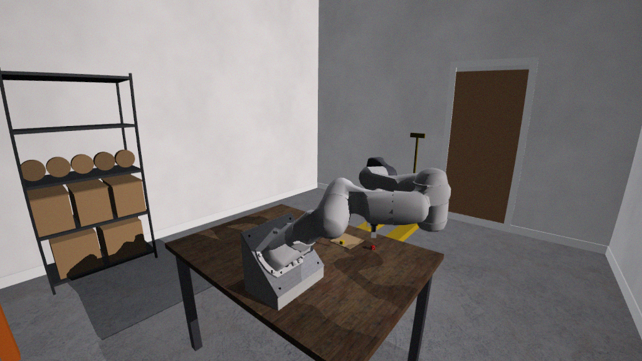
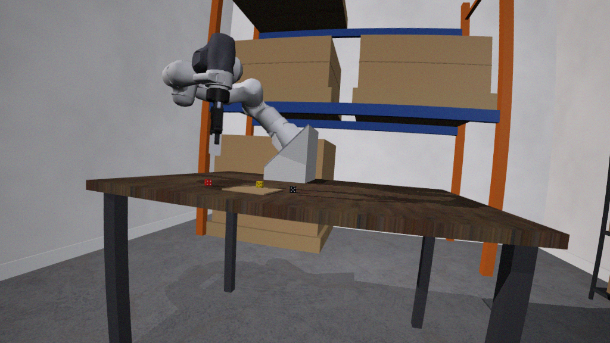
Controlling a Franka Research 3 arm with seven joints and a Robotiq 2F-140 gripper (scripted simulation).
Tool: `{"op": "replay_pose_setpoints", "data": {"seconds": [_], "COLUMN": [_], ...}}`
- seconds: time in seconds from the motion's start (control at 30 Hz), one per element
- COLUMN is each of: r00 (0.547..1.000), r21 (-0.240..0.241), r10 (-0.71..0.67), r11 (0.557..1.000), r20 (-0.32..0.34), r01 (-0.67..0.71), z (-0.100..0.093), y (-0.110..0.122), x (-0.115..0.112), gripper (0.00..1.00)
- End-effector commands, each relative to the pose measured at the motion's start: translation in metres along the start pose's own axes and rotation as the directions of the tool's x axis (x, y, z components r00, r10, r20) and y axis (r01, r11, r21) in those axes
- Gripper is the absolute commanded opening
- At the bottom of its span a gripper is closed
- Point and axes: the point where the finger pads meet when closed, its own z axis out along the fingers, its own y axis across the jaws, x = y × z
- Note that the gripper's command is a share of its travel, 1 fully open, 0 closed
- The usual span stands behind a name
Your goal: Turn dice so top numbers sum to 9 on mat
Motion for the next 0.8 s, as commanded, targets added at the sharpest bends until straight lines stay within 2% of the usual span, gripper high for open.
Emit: {"op": "replay_pose_setpoints", "data": {"seconds": [0.0,0.3,0.77], "r00": [0.987,0.960,0.858], "r21": [0.005,0.007,0.012], "r10": [0.158,0.280,0.514], "r11": [0.987,0.960,0.858], "r20": [-0.006,-0.006,-0.003], "r01": [-0.158,-0.280,-0.514], "z": [0.0006,0.0009,0.0011], "y": [-0.0003,-0.0001,0.0002], "x": [0.0002,0.0014,0.0040], "gripper": [1.00,1.00,1.00]}}
